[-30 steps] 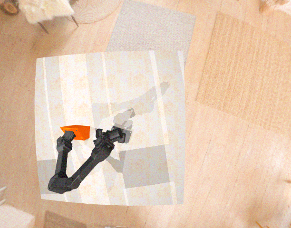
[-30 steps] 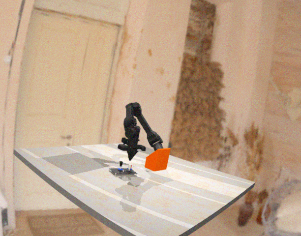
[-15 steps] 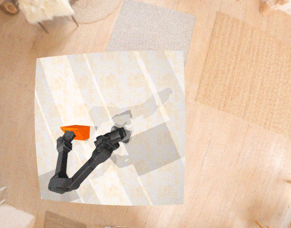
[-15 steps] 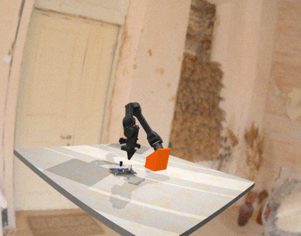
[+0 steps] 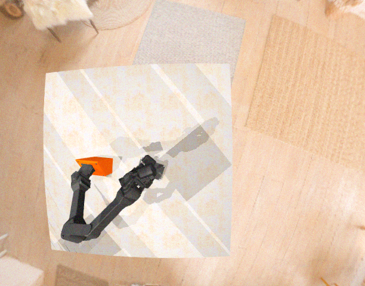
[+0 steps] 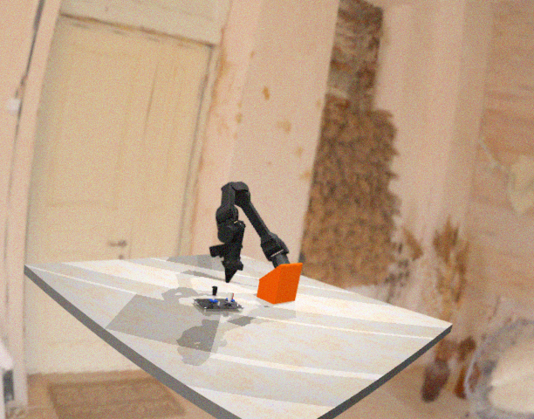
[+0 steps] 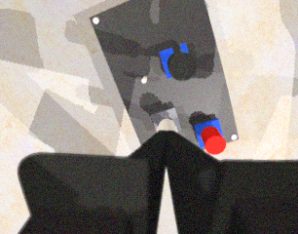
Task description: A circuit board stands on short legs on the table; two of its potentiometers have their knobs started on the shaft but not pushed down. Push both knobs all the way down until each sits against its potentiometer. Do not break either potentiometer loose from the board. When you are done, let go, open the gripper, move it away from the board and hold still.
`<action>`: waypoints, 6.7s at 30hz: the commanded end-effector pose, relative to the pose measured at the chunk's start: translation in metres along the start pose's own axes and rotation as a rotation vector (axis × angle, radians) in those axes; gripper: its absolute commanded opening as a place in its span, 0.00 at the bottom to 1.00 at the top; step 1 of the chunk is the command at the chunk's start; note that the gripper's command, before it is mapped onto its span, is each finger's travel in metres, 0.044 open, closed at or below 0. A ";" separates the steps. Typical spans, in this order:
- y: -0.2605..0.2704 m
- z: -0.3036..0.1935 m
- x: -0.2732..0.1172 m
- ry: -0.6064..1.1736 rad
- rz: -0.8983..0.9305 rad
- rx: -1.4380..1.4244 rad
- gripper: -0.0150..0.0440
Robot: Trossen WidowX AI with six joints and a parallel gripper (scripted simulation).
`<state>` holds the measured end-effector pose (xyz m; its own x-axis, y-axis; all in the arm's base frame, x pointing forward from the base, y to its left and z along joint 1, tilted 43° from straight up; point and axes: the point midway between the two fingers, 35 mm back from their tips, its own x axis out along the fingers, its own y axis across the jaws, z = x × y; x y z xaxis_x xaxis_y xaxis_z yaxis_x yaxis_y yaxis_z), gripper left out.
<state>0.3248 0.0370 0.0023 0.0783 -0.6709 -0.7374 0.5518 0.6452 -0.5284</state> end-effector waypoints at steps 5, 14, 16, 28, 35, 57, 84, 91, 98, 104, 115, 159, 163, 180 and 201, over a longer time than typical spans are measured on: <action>0.000 0.004 -0.003 0.000 0.000 -0.262 0.25; 0.000 0.008 -0.005 0.003 -0.002 -0.576 0.25; -0.001 0.009 -0.005 0.003 -0.002 -0.646 0.25; -0.002 0.015 -0.008 0.008 -0.003 -1.064 0.25; -0.002 0.018 -0.010 0.011 -0.002 -1.308 0.25; -0.004 0.027 -0.015 0.021 0.004 -2.074 0.25; -0.008 0.039 -0.021 0.033 0.023 -2.985 0.25; -0.008 0.039 -0.012 0.033 0.024 -3.033 0.25; -0.009 0.039 -0.001 0.034 0.023 -3.033 0.25; -0.009 0.039 0.007 0.034 0.023 -3.033 0.25; -0.009 0.039 0.019 0.035 0.022 -3.033 0.25; -0.009 0.039 0.024 0.035 0.022 -3.033 0.25; -0.010 0.039 0.027 0.035 0.022 -3.033 0.25; -0.010 0.038 0.032 0.036 0.022 -3.033 0.25; -0.010 0.038 0.037 0.036 0.021 -3.033 0.25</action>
<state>0.3527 -0.0031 -0.0005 0.0574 -0.6769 -0.7338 -0.6324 -0.5934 0.4980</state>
